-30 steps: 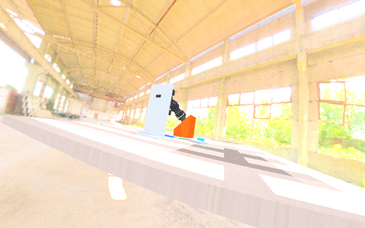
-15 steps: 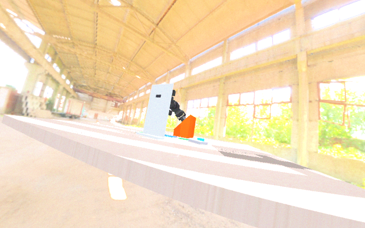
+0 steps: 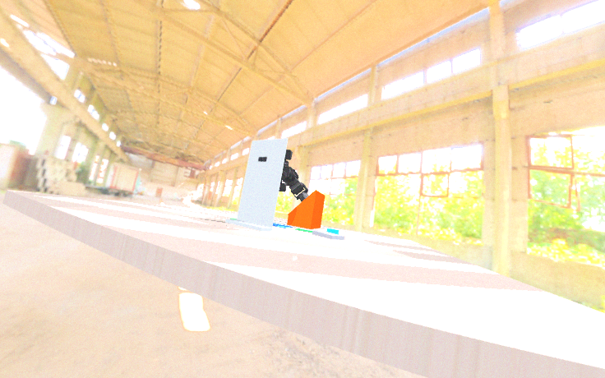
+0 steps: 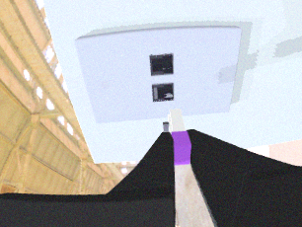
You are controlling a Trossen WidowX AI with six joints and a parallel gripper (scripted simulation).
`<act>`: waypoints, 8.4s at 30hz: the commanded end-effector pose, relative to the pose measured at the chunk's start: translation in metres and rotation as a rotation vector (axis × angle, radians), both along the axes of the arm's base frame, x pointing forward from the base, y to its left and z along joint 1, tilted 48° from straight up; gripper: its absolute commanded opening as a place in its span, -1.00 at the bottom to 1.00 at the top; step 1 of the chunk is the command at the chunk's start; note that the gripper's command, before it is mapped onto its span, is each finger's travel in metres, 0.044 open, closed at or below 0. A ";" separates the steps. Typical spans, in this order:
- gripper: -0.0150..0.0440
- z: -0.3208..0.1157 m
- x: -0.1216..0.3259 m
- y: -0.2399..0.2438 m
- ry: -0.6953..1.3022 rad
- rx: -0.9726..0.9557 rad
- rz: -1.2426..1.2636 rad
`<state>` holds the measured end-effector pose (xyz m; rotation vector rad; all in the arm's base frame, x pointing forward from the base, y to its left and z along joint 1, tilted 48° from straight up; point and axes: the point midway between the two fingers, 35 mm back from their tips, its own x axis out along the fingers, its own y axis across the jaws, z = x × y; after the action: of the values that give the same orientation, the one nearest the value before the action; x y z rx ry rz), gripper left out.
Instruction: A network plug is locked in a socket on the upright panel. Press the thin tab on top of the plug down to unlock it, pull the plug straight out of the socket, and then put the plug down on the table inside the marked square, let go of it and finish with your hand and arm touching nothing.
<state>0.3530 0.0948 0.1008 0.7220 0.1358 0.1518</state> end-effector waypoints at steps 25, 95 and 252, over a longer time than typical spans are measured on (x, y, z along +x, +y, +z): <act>-0.49 -0.004 -0.019 -0.001 0.004 0.001 -0.005; -0.49 -0.035 -0.054 -0.061 0.471 -0.320 -0.240; 0.04 -0.090 -0.131 -0.173 0.921 -0.458 -0.365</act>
<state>0.2232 -0.0792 0.0085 0.3003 0.8823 -0.5566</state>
